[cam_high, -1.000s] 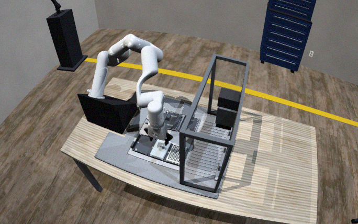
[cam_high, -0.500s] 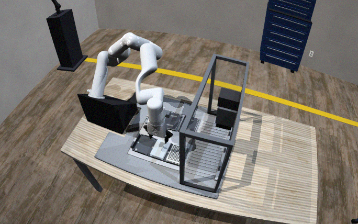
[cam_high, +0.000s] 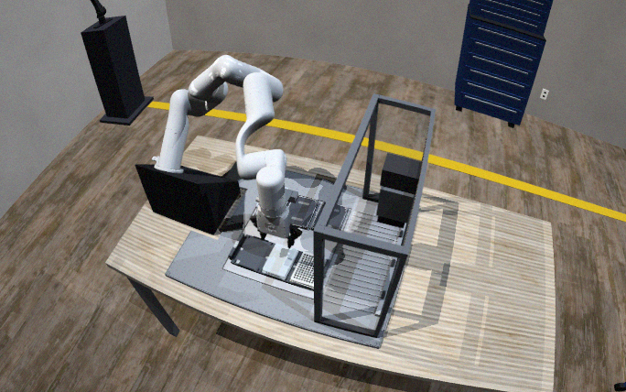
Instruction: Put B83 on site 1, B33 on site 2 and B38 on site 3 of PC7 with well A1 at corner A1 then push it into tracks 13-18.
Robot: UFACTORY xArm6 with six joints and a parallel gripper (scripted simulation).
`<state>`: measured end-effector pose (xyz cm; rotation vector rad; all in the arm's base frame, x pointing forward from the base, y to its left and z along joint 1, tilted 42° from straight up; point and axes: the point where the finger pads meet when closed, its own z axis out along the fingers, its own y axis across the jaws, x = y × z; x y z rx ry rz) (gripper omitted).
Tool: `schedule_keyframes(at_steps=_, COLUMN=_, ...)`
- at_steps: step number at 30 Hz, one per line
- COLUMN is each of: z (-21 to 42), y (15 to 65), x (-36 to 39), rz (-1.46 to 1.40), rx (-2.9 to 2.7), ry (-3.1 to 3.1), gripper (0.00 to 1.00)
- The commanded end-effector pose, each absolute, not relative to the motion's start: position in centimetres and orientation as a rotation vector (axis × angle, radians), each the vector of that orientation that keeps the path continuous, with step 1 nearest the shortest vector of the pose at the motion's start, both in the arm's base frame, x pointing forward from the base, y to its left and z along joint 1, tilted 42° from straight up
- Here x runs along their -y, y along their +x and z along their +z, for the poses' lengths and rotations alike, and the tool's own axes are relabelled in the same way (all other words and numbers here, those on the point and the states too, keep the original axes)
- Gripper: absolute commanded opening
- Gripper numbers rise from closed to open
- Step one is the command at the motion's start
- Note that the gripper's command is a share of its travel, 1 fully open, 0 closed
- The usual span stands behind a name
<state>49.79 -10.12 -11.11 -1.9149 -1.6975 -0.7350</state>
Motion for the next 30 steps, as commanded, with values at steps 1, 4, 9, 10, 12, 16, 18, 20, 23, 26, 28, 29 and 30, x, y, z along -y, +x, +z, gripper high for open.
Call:
schedule_keyframes(at_steps=1, z=-11.0, y=49.9, x=10.3, rz=-0.738, rx=1.7, ry=-1.918, gripper=1.0)
schedule_keyframes(at_steps=4, z=-11.0, y=49.9, x=10.3, rz=-0.738, rx=1.7, ry=-1.918, gripper=1.0)
schedule_keyframes(at_steps=9, z=-10.6, y=49.7, x=10.0, rz=-0.747, rx=1.728, ry=-1.9, gripper=1.0)
schedule_keyframes(at_steps=10, z=-10.3, y=49.5, x=9.7, rz=-0.747, rx=1.728, ry=-1.9, gripper=1.0)
schedule_keyframes(at_steps=12, z=-9.6, y=49.1, x=9.1, rz=-0.747, rx=1.728, ry=-1.9, gripper=1.0)
schedule_keyframes(at_steps=16, z=-8.3, y=48.3, x=7.8, rz=-0.747, rx=1.728, ry=-1.899, gripper=1.0)
schedule_keyframes(at_steps=18, z=-7.6, y=47.9, x=7.2, rz=-0.747, rx=1.728, ry=-1.899, gripper=1.0)
schedule_keyframes(at_steps=20, z=-7.6, y=47.9, x=7.2, rz=-0.747, rx=1.728, ry=-1.899, gripper=1.0)
schedule_keyframes(at_steps=23, z=-6.6, y=47.3, x=6.3, rz=-0.747, rx=1.727, ry=-1.899, gripper=1.0)
schedule_keyframes(at_steps=26, z=-5.6, y=46.7, x=5.3, rz=-0.747, rx=1.727, ry=-1.899, gripper=1.0)
schedule_keyframes(at_steps=28, z=-5.0, y=46.3, x=4.7, rz=-0.747, rx=1.727, ry=-1.899, gripper=1.0)
schedule_keyframes(at_steps=29, z=-4.6, y=46.1, x=4.4, rz=-0.747, rx=1.727, ry=-1.899, gripper=1.0)
schedule_keyframes(at_steps=30, z=-4.3, y=45.9, x=4.1, rz=-0.747, rx=1.727, ry=-1.899, gripper=1.0)
